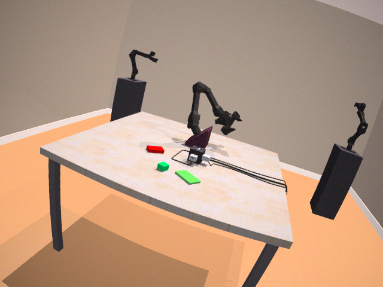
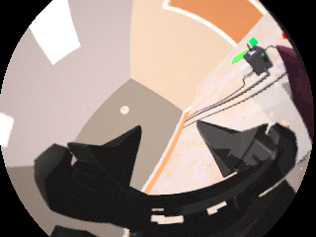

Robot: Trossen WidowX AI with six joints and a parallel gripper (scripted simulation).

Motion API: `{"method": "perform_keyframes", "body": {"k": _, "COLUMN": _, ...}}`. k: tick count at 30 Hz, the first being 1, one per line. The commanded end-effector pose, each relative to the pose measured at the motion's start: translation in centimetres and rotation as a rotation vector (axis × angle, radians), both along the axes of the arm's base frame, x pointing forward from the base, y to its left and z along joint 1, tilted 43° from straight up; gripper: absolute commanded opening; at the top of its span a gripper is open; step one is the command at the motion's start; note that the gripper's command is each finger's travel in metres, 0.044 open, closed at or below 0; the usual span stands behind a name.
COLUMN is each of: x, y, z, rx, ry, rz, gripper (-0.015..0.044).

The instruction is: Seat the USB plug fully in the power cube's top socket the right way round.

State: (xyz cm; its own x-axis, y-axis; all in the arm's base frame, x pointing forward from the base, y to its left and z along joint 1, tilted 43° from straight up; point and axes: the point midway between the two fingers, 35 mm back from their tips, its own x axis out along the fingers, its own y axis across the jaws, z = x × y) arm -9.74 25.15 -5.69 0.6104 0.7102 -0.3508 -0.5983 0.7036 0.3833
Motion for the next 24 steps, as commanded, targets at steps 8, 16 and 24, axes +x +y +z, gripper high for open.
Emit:
{"method": "perform_keyframes", "body": {"k": 8, "x": 5.3, "y": 2.7, "z": -1.2, "rx": -0.487, "ry": -0.200, "rz": -0.084, "gripper": 0.0440}}
{"method": "perform_keyframes", "body": {"k": 16, "x": 14.7, "y": 4.3, "z": 0.1, "rx": -1.071, "ry": -0.269, "rz": -0.128, "gripper": 0.0440}}
{"method": "perform_keyframes", "body": {"k": 24, "x": 24.2, "y": 2.0, "z": 1.9, "rx": -1.503, "ry": -0.083, "rz": -0.074, "gripper": 0.0440}}
